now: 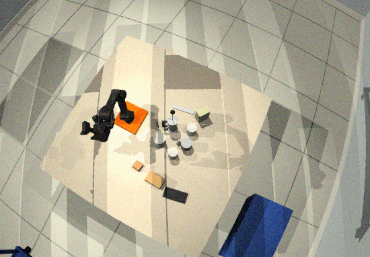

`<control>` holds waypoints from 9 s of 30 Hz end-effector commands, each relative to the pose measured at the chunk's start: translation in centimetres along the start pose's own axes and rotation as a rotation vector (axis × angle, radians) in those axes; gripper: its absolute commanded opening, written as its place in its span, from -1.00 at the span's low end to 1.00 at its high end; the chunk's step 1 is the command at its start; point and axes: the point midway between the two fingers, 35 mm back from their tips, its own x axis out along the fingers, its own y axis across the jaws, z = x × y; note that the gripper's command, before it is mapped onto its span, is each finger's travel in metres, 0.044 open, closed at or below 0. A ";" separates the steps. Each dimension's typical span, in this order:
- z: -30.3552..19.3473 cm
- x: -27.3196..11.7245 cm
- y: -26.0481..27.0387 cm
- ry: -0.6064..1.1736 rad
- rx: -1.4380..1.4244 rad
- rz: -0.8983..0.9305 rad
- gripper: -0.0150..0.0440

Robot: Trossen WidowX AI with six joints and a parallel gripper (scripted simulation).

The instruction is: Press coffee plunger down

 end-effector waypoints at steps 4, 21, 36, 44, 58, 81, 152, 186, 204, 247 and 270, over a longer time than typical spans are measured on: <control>-1.4 -1.5 -1.6 0.102 -0.149 -0.036 1.00; -3.5 -19.9 -17.0 1.230 -1.490 0.206 1.00; 11.0 -33.4 -25.1 2.238 -1.937 1.656 1.00; 15.1 -34.7 -26.0 2.352 -1.777 2.088 1.00; 15.7 -32.2 -31.1 2.365 -1.766 2.101 1.00; 14.8 -33.8 -34.2 2.365 -1.762 2.102 1.00; 15.2 -30.9 -41.2 2.365 -1.760 2.103 -0.10; 14.7 -30.9 -44.2 2.364 -1.759 2.104 -0.10; 14.6 -31.3 -44.3 2.364 -1.758 2.104 -0.10; 14.4 -32.0 -44.0 2.366 -1.736 2.096 -0.10; 14.4 -32.5 -42.7 2.366 -1.740 2.097 1.00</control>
